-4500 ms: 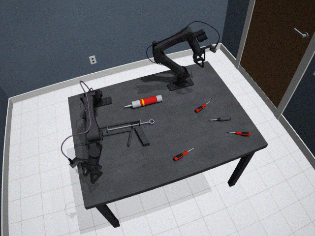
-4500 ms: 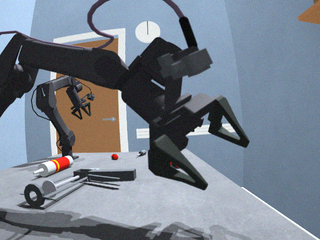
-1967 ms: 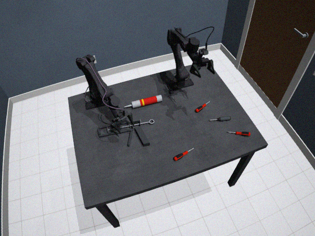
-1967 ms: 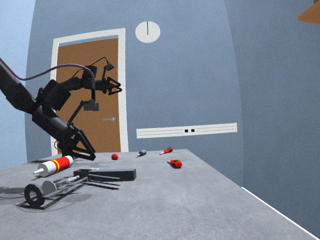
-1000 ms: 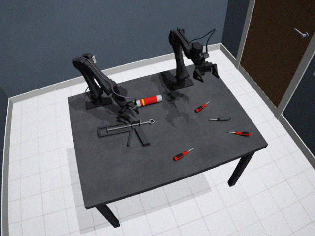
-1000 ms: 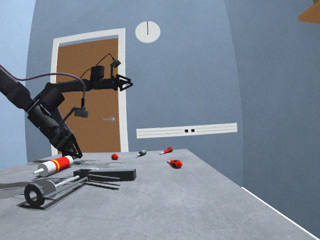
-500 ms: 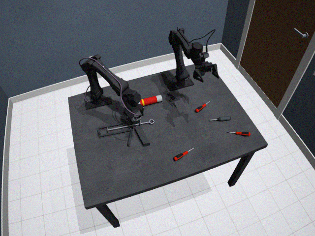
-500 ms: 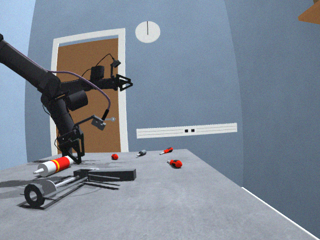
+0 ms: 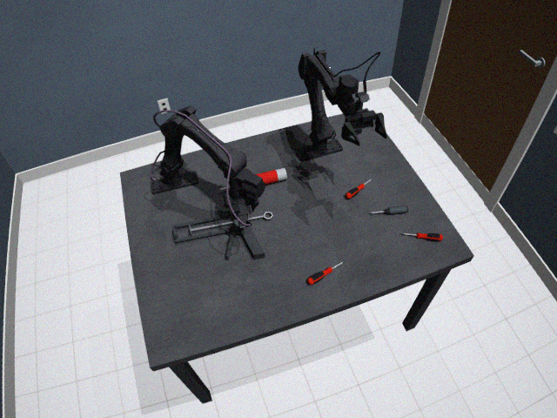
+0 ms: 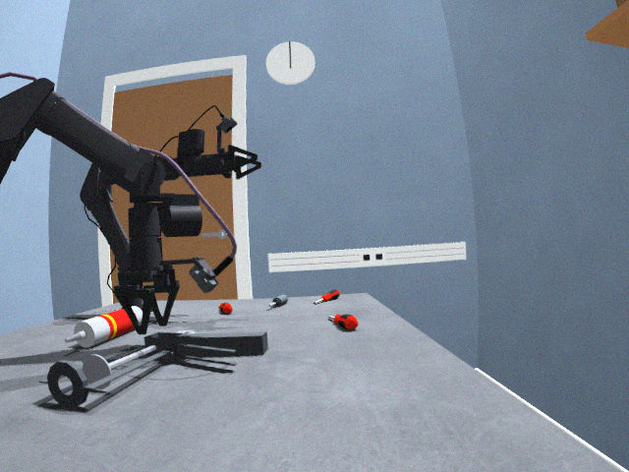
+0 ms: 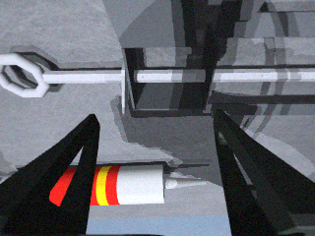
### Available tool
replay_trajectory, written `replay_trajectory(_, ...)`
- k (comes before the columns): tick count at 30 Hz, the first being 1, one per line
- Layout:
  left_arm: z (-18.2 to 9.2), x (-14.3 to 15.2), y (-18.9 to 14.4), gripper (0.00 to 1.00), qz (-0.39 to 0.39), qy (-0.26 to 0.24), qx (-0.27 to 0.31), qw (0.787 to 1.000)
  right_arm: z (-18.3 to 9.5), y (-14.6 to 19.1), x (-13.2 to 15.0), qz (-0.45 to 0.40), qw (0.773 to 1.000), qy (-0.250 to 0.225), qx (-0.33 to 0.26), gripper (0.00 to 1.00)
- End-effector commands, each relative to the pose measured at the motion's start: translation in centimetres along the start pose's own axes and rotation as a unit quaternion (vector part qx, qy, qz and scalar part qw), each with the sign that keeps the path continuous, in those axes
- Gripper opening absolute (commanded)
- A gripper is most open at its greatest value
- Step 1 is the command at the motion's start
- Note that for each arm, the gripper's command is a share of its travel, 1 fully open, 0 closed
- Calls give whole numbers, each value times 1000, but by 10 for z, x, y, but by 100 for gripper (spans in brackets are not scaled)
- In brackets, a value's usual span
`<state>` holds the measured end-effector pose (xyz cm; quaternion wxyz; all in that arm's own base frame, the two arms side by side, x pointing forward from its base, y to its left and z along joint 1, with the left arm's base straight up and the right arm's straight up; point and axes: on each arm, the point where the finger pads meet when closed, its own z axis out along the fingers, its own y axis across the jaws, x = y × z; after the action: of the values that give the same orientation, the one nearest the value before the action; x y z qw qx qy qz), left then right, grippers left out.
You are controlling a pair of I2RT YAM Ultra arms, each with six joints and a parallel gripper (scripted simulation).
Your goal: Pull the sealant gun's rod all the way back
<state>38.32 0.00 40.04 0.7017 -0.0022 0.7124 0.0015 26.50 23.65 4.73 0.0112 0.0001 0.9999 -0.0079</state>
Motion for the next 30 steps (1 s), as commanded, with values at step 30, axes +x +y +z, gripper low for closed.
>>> replay_trajectory(30,-7,17,-25,100,-1,-18,1,1000,18,-6,-2,17,1000,1,8,59)
